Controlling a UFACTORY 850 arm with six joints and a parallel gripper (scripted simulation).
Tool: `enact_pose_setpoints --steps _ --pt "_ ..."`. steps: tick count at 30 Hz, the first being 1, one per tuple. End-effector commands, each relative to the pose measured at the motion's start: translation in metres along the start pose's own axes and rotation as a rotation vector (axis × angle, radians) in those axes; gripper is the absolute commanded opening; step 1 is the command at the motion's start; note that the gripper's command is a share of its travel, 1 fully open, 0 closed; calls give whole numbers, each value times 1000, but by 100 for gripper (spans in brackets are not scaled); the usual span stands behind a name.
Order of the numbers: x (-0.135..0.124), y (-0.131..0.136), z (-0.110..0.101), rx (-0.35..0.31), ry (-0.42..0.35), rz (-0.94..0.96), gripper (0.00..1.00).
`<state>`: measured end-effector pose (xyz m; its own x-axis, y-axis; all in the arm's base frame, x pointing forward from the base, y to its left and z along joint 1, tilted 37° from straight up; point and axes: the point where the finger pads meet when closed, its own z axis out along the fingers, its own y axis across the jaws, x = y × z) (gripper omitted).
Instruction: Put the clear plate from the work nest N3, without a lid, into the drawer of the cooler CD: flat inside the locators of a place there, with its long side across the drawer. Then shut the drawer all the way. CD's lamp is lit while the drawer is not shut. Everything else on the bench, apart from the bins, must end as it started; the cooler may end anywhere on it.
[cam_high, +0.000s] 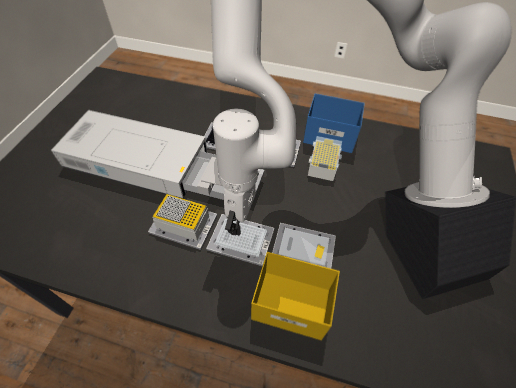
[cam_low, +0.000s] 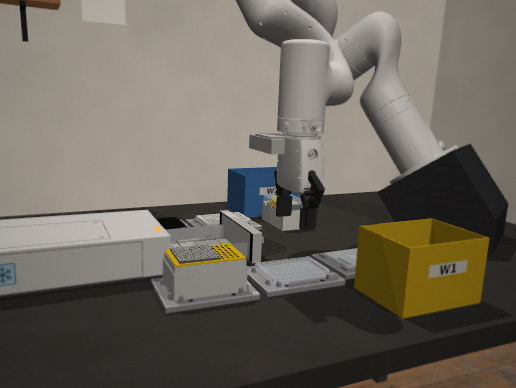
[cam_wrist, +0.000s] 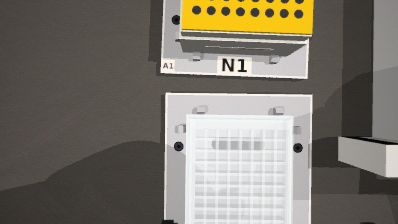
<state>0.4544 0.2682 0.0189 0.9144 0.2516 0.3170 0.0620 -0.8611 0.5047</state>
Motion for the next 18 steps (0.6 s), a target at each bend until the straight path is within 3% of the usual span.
enact_pose_setpoints --steps 1,18 --pt "1 0 7 1 1 0 100" --pt "1 0 32 1 1 0 100"
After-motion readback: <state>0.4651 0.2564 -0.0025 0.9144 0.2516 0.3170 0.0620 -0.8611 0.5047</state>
